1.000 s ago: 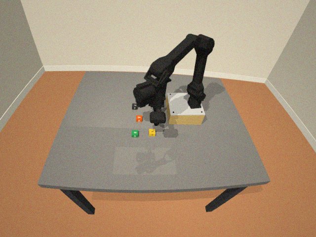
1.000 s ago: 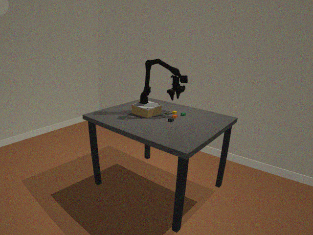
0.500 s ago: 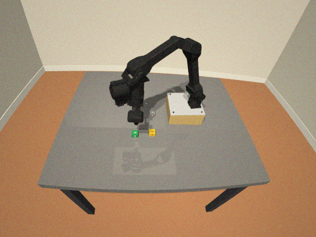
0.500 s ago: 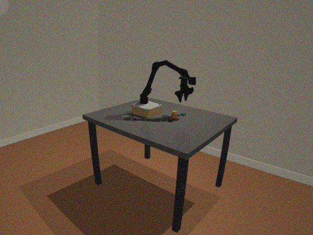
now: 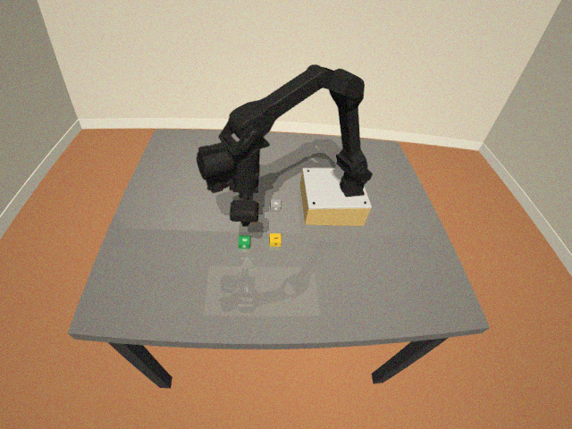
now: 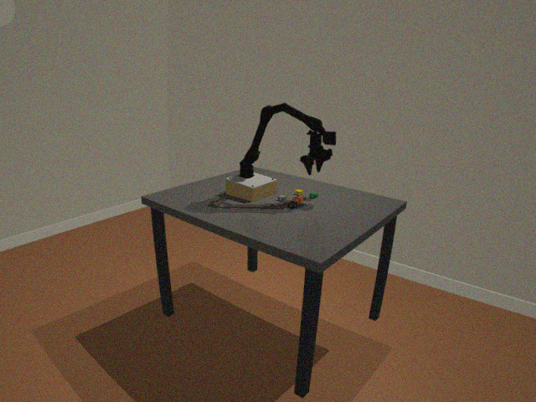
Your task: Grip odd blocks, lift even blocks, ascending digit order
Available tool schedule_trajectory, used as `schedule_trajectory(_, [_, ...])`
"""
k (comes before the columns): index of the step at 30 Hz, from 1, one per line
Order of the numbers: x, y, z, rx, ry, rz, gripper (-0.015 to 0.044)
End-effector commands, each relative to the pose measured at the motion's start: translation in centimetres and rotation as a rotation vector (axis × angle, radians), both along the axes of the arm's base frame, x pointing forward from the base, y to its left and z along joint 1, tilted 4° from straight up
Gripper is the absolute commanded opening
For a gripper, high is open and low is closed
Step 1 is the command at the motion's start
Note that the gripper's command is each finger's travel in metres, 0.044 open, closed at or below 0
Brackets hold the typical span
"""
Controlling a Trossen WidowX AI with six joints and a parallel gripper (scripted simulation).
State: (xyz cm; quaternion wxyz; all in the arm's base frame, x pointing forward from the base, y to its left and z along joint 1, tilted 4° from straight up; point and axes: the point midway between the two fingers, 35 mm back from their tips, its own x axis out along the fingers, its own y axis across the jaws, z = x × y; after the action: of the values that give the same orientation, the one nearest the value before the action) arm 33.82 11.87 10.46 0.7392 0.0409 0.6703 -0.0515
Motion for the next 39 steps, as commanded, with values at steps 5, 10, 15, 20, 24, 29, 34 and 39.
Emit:
schedule_trajectory(5, [0.7, -7.5, 0.2, -0.004, 0.004, 0.003, 0.04])
schedule_trajectory(10, [-0.3, -15.7, 0.3, -0.012, 0.004, 0.003, 0.04])
schedule_trajectory(15, [-2.1, -20.9, 0.4, -0.019, 0.004, 0.003, 0.04])
schedule_trajectory(20, [-2.1, -20.9, 0.4, -0.019, 0.004, 0.003, 0.04])
schedule_trajectory(24, [-2.1, -20.9, 0.4, -0.019, 0.004, 0.003, 0.04])
schedule_trajectory(29, [-2.1, -20.9, 0.4, -0.019, 0.004, 0.003, 0.04])
schedule_trajectory(34, [-2.1, -20.9, 0.4, -0.019, 0.004, 0.003, 0.04])
schedule_trajectory(39, [-2.1, -19.8, 0.4, -0.022, 0.003, 0.012, 0.04])
